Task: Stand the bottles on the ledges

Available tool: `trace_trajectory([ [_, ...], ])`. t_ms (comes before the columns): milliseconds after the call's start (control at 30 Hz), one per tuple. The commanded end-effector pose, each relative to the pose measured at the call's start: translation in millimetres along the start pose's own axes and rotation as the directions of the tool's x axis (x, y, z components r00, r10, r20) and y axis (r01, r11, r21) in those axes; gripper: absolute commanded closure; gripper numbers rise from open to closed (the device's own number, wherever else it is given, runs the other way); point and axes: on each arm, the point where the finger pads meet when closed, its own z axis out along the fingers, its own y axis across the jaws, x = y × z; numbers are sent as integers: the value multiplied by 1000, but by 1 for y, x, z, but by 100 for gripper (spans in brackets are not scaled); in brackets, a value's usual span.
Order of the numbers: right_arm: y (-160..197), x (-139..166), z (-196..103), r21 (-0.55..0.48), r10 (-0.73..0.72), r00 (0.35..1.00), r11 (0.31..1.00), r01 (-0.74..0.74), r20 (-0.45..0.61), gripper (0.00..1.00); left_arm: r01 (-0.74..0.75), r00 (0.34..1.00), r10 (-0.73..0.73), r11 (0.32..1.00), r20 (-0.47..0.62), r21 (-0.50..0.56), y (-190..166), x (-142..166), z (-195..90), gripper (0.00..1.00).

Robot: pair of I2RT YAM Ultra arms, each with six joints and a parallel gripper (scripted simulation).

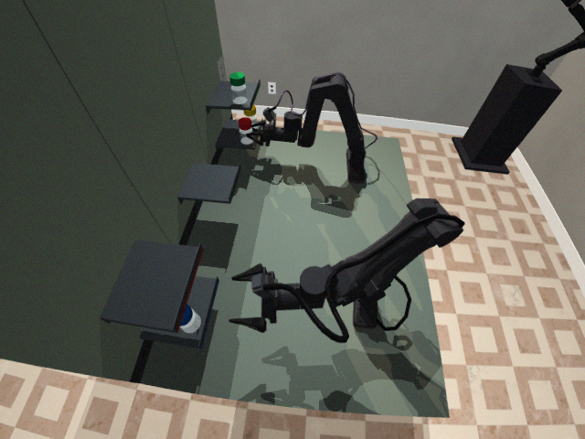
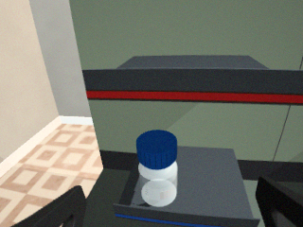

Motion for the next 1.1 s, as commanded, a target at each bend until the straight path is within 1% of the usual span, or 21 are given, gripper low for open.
trace_trajectory([
  [0,-2,-8,-2,2,0,1000,1000,0,18,51,38,985,-36,999,-170,6,0,-4,-3,0],
  [67,-2,-8,-2,2,0,1000,1000,0,18,51,54,976,-52,998,-210,6,-3,-21,-12,0],
  [100,-2,-8,-2,2,0,1000,1000,0,18,51,62,972,-59,998,-228,6,-5,-24,-17,0],
  [300,-2,-8,-2,2,0,1000,1000,0,18,51,118,930,-112,993,-351,-3,-8,-30,-32,0],
  [400,-2,-8,-2,2,0,1000,1000,0,18,51,132,923,-125,991,-364,-7,-8,-48,-36,0],
  [500,-2,-8,-2,2,0,1000,1000,0,18,51,128,926,-122,992,-357,-5,-8,-75,-39,0],
  [567,-2,-8,-2,2,0,1000,1000,0,18,51,128,926,-122,992,-357,-5,-8,-75,-39,0],
  [667,-2,-8,-2,2,0,1000,1000,0,18,51,100,949,-94,995,-302,3,-10,-126,-44,0],
  [767,-2,-8,-2,2,0,1000,1000,0,18,51,85,959,-80,996,-274,6,-12,-161,-51,0],
  [833,-2,-8,-2,2,0,1000,1000,0,18,51,75,964,-70,997,-255,7,-12,-177,-53,0],
  [967,-2,-8,-2,2,0,1000,1000,0,18,51,60,972,-57,998,-227,7,-12,-192,-53,0],
  [1067,-2,-8,-2,2,0,1000,1000,0,18,51,56,974,-53,998,-220,5,-11,-193,-53,0],
])
